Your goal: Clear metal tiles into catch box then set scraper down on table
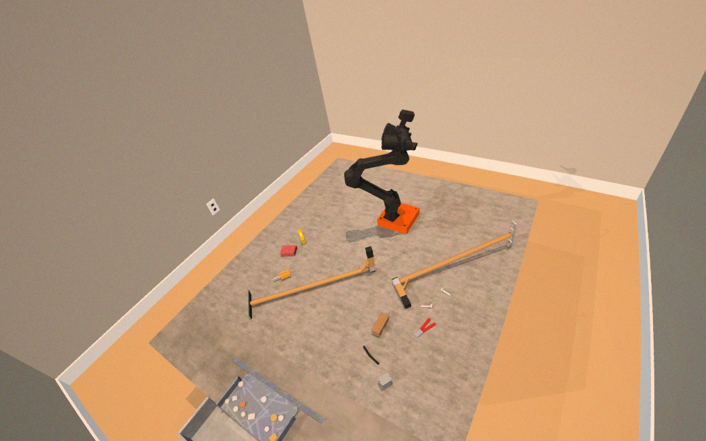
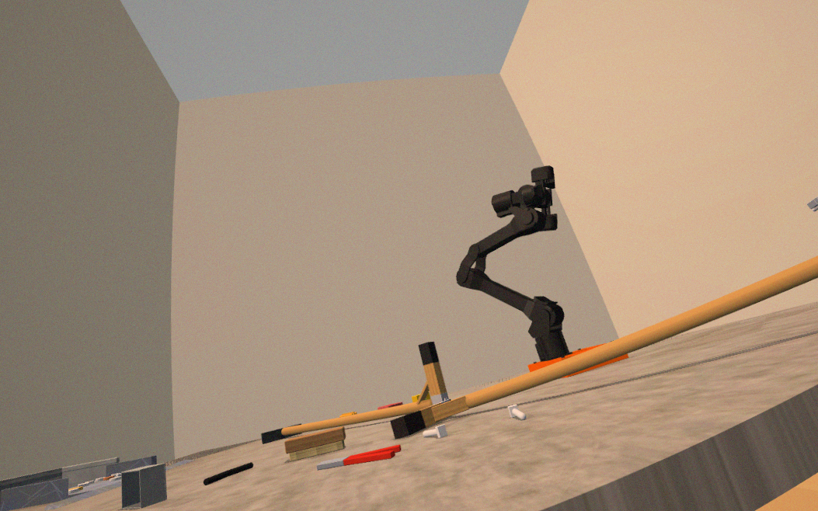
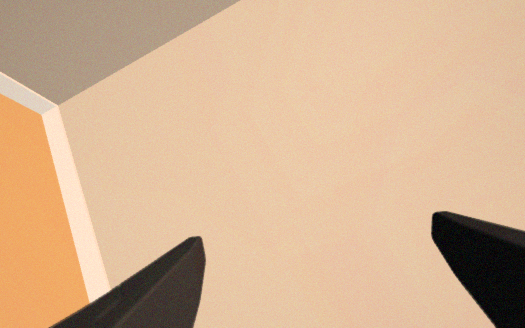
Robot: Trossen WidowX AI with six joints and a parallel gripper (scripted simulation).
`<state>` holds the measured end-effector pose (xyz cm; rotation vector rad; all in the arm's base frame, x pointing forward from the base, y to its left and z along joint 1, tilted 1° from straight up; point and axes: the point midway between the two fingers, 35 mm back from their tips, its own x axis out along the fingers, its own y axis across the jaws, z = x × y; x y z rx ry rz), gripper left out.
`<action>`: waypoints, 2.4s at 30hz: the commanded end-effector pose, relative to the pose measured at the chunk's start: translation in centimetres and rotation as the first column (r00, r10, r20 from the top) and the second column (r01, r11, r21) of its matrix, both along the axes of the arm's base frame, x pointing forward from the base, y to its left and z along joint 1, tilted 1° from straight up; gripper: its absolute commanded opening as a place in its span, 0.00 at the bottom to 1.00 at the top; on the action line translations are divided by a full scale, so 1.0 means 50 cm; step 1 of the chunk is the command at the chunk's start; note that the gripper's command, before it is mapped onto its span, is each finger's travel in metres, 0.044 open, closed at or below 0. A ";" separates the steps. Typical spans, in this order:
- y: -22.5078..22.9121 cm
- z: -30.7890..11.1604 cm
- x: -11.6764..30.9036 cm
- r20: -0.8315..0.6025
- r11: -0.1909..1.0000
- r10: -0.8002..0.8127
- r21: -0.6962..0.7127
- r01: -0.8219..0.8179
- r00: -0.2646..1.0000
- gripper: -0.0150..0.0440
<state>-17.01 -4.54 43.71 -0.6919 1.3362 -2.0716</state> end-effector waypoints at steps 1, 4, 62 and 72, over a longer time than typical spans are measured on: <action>0.000 0.001 0.000 0.000 1.000 0.000 0.000 0.000 1.000 0.98; 0.001 0.014 -0.001 0.000 1.000 0.000 0.000 0.000 1.000 1.00; 0.058 0.256 -0.010 -0.025 0.982 -0.170 -0.087 0.167 0.985 1.00; 0.114 0.271 -0.014 -0.033 0.936 -0.318 -0.167 0.309 0.947 1.00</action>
